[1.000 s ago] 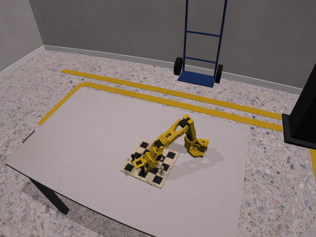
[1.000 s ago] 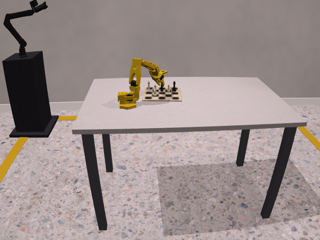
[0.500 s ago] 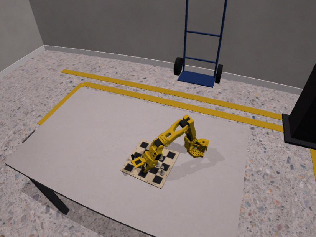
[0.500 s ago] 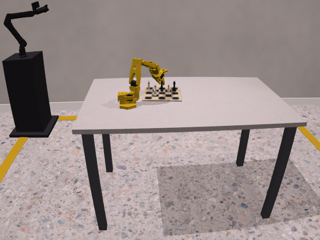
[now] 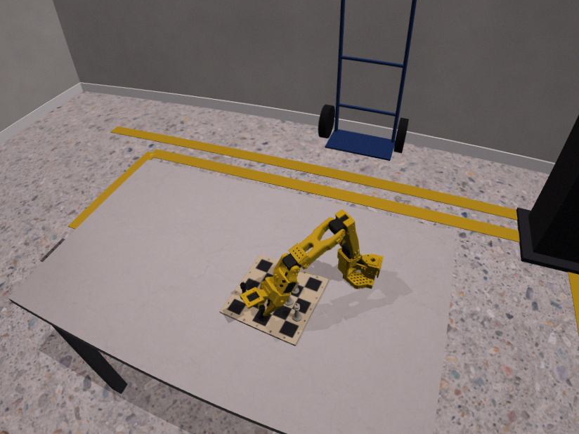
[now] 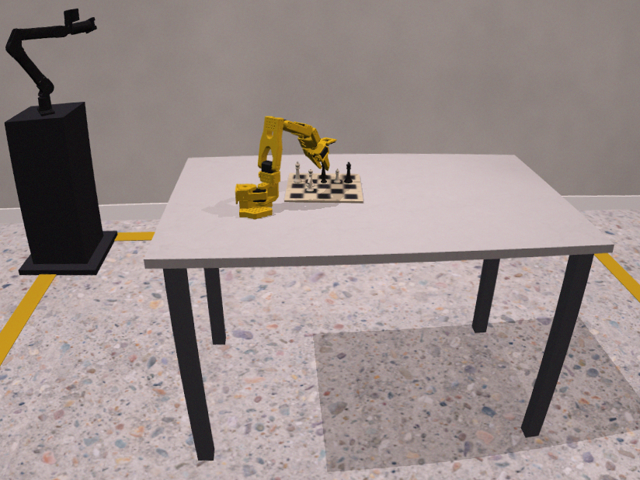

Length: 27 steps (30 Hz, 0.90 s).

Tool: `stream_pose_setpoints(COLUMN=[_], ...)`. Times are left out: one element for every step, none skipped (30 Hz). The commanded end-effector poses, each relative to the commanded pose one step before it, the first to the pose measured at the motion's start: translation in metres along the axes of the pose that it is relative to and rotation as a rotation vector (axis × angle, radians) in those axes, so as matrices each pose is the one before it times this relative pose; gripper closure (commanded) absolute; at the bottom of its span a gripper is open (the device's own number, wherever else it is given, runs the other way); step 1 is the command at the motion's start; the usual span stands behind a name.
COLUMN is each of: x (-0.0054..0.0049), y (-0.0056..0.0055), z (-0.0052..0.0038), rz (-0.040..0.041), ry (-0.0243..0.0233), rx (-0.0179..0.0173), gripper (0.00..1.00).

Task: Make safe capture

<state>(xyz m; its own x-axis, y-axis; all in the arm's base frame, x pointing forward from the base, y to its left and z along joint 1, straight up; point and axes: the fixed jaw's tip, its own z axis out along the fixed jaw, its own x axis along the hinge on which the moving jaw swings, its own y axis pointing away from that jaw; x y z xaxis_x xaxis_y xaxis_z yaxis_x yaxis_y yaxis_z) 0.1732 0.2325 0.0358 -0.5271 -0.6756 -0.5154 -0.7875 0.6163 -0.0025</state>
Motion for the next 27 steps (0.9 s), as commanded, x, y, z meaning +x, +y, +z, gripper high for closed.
stream_pose_setpoints(x=[-0.00344,0.0001,0.00015,0.00018,0.00018,0.00015,0.0,0.0,0.0001,0.00005,0.00001,0.0,0.0,0.0,0.00001,0.00005,0.0001,0.00015,0.00018,0.00018,0.00015,0.00011,0.00005,0.0,0.0,0.00001,0.0], y=[-0.00102,-0.00033,-0.00048,-0.00057,-0.00056,-0.00048,0.0,0.0,-0.00032,-0.00015,-0.00003,0.0,0.0,0.0,-0.00001,-0.00006,-0.00012,-0.00018,-0.00021,-0.00022,-0.00018,-0.00012,-0.00006,0.0,0.0,-0.00001,0.0], z=[-0.00326,0.000117,0.00017,0.000202,0.000201,0.00017,0.0,0.0,0.000115,0.000055,0.000009,0.000001,-0.000001,0.000001,0.000009,0.000055,0.000115,0.000169,0.000199,0.000199,0.000167,0.000115,0.000053,0.0,0.0,0.00001,-0.000001], rz=[0.00287,0.00095,0.0014,0.00165,0.00165,0.0014,0.0,0.0,0.00095,0.00045,0.00008,0.0,0.0,0.0,0.00003,0.00017,0.00036,0.00053,0.00063,0.00063,0.00053,0.00036,0.00017,0.0,0.0,0.00003,0.0], ry=[-0.01303,0.00001,0.00001,0.00002,0.00001,0.00002,0.0,0.0,0.0,0.00001,-0.00001,0.00001,-0.00001,0.00001,-0.00001,0.00001,0.0,0.00002,0.00001,0.00002,0.0,0.00001,0.0,0.0,0.0,0.00001,-0.00001], rx=[0.00115,0.00059,0.00086,0.00102,0.00102,0.00087,0.0,0.0,0.00059,0.00028,0.00005,0.0,0.0,0.0,0.00002,0.00011,0.00022,0.00033,0.00039,0.00039,0.00033,0.00023,0.0001,0.0,0.0,0.00002,0.0], gripper=[0.88,0.88,0.88,0.88,0.88,0.88,0.88,0.88,0.88,0.88,0.88,0.88,0.88,0.88,0.88,0.88,0.88,0.88,0.88,0.88,0.88,0.88,0.88,0.88,0.88,0.88,0.88])
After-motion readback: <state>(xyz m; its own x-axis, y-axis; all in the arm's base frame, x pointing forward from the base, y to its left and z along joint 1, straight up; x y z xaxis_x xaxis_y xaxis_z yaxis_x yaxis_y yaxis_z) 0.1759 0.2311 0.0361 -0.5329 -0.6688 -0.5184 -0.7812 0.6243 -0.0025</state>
